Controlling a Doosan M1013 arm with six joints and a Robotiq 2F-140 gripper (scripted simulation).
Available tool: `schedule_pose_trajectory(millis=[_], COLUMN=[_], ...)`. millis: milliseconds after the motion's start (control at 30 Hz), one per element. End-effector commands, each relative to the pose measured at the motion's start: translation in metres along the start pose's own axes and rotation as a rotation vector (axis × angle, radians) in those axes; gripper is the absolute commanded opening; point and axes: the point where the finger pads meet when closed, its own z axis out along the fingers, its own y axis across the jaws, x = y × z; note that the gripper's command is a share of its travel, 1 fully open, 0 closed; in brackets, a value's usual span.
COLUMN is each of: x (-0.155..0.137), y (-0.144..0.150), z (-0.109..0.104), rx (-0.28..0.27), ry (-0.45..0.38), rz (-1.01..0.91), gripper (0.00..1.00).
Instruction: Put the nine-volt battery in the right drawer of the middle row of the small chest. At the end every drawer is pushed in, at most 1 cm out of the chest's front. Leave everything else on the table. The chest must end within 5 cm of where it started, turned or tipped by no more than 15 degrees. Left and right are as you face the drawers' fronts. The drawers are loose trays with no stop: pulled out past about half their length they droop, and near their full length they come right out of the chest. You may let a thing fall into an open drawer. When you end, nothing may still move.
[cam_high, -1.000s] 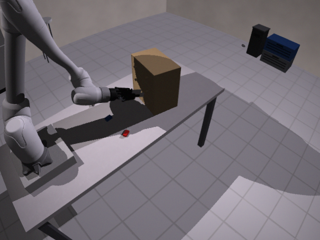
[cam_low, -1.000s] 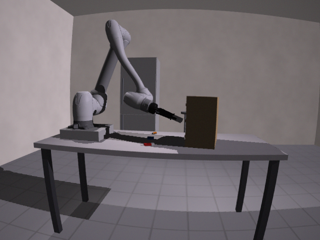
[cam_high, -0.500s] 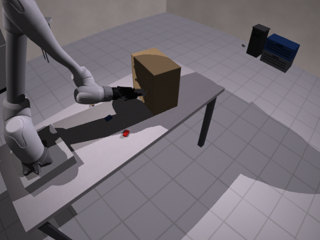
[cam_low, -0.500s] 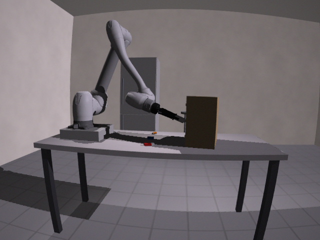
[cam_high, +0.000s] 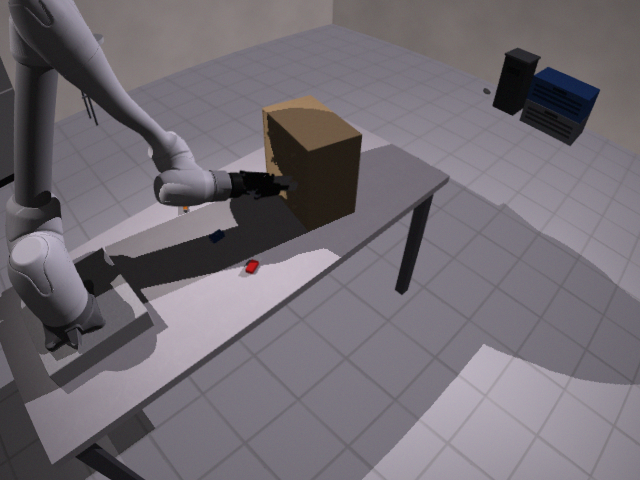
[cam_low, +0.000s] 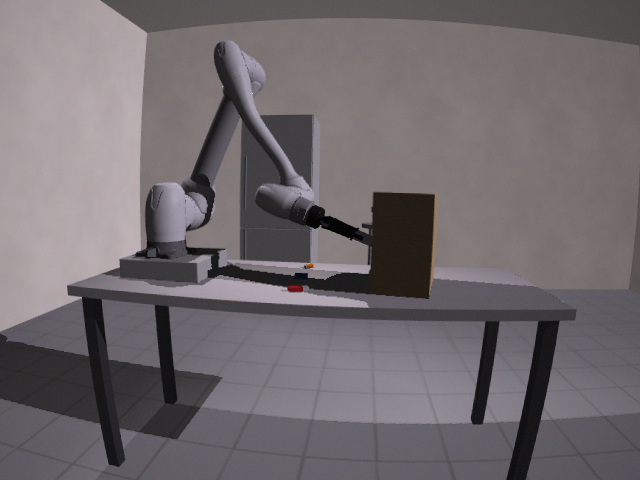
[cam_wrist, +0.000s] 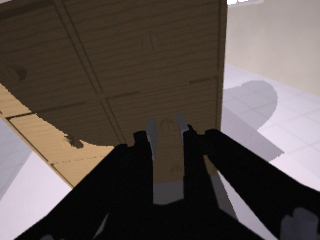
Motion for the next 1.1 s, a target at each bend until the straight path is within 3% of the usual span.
schedule_pose_trajectory(millis=[0,833,867,1067], x=[0.0004,0.0004,0.0004,0.0004], y=[0.0,0.0,0.0,0.0], z=[0.0007,0.0009,0.0009,0.0009], rx=[0.0,0.0,0.0,0.0], ry=[0.0,0.0,0.0,0.0], rz=[0.0,0.0,0.0,0.0], gripper=[0.2,0.2,0.08,0.08])
